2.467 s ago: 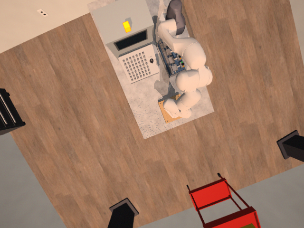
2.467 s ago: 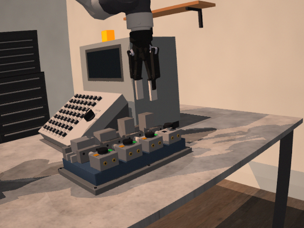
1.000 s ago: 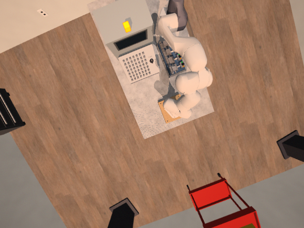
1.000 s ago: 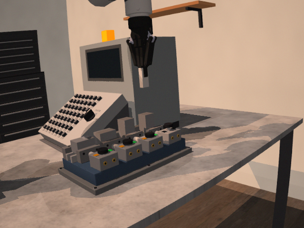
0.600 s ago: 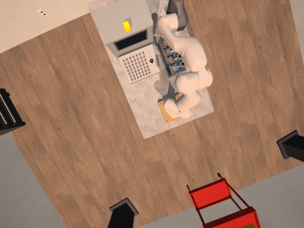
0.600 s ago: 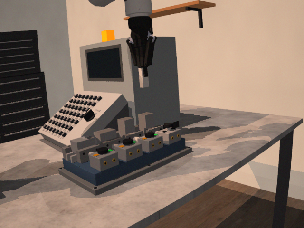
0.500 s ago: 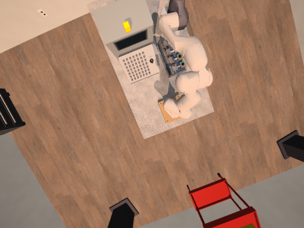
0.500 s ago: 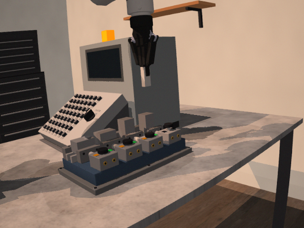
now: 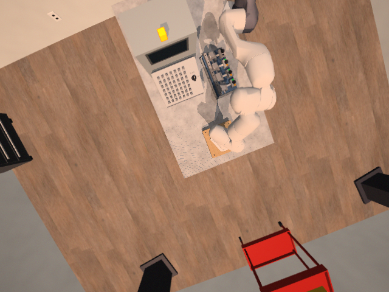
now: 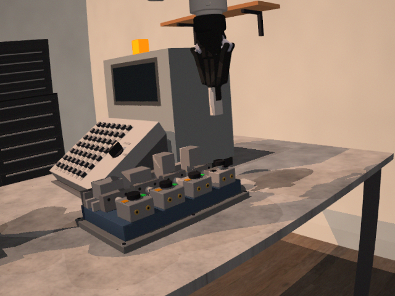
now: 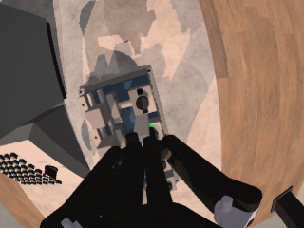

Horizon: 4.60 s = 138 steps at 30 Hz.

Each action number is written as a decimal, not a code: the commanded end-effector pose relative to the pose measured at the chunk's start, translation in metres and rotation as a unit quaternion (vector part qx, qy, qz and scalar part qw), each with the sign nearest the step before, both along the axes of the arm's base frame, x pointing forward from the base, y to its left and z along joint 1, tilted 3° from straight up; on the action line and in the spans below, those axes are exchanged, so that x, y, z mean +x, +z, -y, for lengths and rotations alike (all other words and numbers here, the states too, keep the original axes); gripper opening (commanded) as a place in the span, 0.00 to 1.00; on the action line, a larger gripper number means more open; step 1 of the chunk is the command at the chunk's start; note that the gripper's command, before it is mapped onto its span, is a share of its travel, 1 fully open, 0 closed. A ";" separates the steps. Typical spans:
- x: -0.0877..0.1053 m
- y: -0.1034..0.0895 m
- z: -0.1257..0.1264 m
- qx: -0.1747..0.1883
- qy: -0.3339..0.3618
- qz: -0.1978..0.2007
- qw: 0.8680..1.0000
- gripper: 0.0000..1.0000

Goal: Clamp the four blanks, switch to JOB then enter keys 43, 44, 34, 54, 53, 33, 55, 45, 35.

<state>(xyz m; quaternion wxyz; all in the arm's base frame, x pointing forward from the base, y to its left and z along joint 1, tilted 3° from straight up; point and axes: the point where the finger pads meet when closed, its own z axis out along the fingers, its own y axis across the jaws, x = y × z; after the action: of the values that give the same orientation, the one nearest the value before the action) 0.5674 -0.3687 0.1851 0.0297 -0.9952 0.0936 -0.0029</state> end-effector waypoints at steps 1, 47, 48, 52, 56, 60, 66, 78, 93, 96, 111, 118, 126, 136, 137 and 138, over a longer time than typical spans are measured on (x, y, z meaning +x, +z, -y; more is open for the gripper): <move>0.001 0.001 -0.003 0.000 0.022 -0.003 1.000 0.00; 0.001 -0.016 -0.004 0.000 0.022 -0.002 1.000 0.00; 0.001 -0.019 -0.004 0.000 0.022 -0.002 1.000 0.00; 0.001 -0.030 -0.005 0.000 0.022 -0.002 1.000 0.00; 0.001 -0.037 -0.005 0.000 0.022 -0.002 1.000 0.00; 0.001 -0.052 -0.006 0.000 0.022 -0.002 1.000 0.00; 0.002 -0.073 -0.007 0.000 0.022 -0.002 1.000 0.00; 0.002 -0.099 -0.009 0.000 0.022 -0.002 1.000 0.00; 0.002 -0.108 -0.009 0.000 0.022 -0.002 1.000 0.00; 0.002 -0.108 -0.009 0.000 0.022 -0.002 1.000 0.00; 0.002 -0.108 -0.009 0.000 0.022 -0.002 1.000 0.00; 0.002 -0.108 -0.009 0.000 0.022 -0.002 1.000 0.00; 0.002 -0.108 -0.009 0.000 0.022 -0.002 1.000 0.00; 0.002 -0.108 -0.009 0.000 0.022 -0.002 1.000 0.00; 0.002 -0.109 -0.009 0.000 0.022 -0.002 1.000 0.00; 0.002 -0.109 -0.009 0.000 0.022 -0.002 1.000 0.00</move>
<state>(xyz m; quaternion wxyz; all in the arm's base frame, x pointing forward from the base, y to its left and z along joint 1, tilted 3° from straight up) 0.5696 -0.3597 0.0784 0.0307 -0.9971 0.0698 -0.0002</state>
